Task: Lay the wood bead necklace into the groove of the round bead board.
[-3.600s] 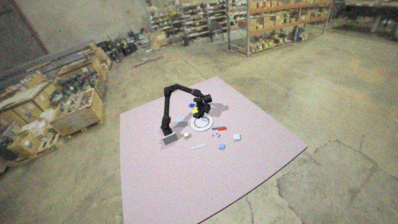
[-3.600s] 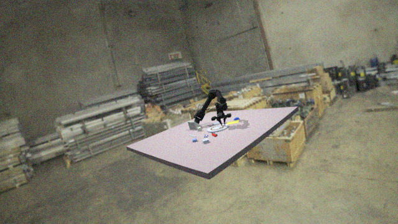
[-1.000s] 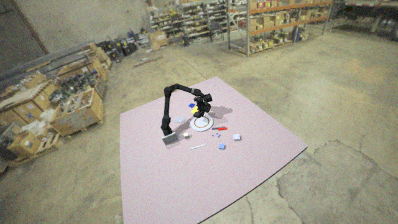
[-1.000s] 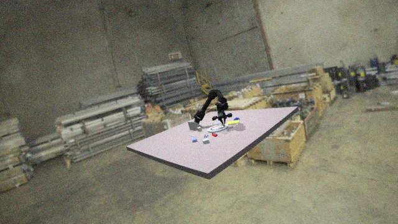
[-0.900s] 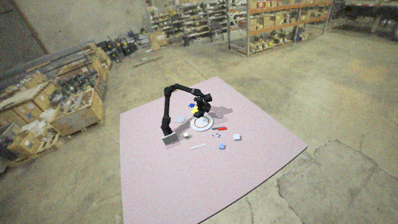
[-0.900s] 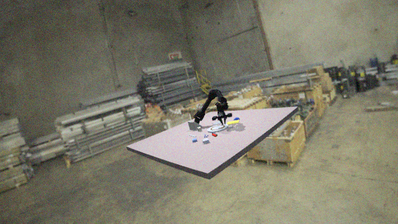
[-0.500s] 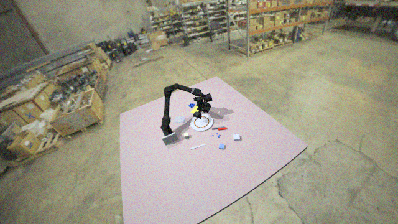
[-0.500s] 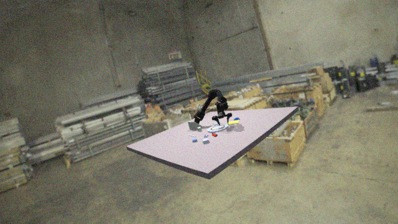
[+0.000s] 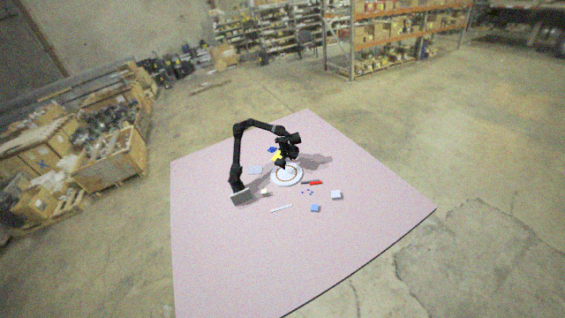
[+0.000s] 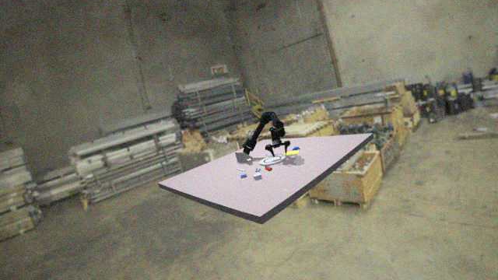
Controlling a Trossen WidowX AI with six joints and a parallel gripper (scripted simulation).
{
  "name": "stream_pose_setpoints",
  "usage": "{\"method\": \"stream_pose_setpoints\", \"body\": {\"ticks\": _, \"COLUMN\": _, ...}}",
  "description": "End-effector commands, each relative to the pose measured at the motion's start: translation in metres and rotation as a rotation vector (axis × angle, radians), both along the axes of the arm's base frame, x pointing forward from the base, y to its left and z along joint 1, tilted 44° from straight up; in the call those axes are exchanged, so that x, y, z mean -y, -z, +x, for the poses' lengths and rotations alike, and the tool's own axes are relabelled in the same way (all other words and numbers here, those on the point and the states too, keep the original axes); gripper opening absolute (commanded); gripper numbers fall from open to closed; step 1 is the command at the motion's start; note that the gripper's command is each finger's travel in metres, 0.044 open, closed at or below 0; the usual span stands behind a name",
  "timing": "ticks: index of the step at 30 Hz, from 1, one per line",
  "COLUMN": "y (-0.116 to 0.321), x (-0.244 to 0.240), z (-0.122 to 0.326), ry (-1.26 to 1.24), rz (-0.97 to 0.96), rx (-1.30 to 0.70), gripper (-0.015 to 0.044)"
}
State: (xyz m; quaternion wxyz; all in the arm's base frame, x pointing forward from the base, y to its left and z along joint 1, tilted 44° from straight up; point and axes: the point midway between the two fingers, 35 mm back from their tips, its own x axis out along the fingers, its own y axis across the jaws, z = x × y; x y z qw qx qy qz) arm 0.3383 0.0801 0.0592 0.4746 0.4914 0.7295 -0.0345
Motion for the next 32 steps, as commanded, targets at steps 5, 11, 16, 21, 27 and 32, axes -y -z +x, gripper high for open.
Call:
{"method": "stream_pose_setpoints", "body": {"ticks": 5, "y": 0.0, "x": 0.0, "z": 0.0, "ry": -0.002, "rz": 0.003, "rx": 0.001, "gripper": 0.044}}
{"method": "stream_pose_setpoints", "body": {"ticks": 11, "y": 0.0, "x": 0.0, "z": 0.0, "ry": -0.002, "rz": 0.003, "rx": 0.001, "gripper": 0.044}}
{"method": "stream_pose_setpoints", "body": {"ticks": 16, "y": 0.0, "x": 0.0, "z": 0.0, "ry": -0.002, "rz": 0.003, "rx": 0.001, "gripper": 0.044}}
{"method": "stream_pose_setpoints", "body": {"ticks": 21, "y": -0.04, "x": 0.039, "z": 0.004, "ry": -0.001, "rz": -0.002, "rx": 0.0, "gripper": 0.044}}
{"method": "stream_pose_setpoints", "body": {"ticks": 27, "y": -0.058, "x": 0.055, "z": 0.003, "ry": -0.001, "rz": -0.001, "rx": -0.002, "gripper": 0.044}}
{"method": "stream_pose_setpoints", "body": {"ticks": 32, "y": -0.058, "x": 0.055, "z": 0.003, "ry": -0.001, "rz": -0.001, "rx": -0.002, "gripper": 0.044}}
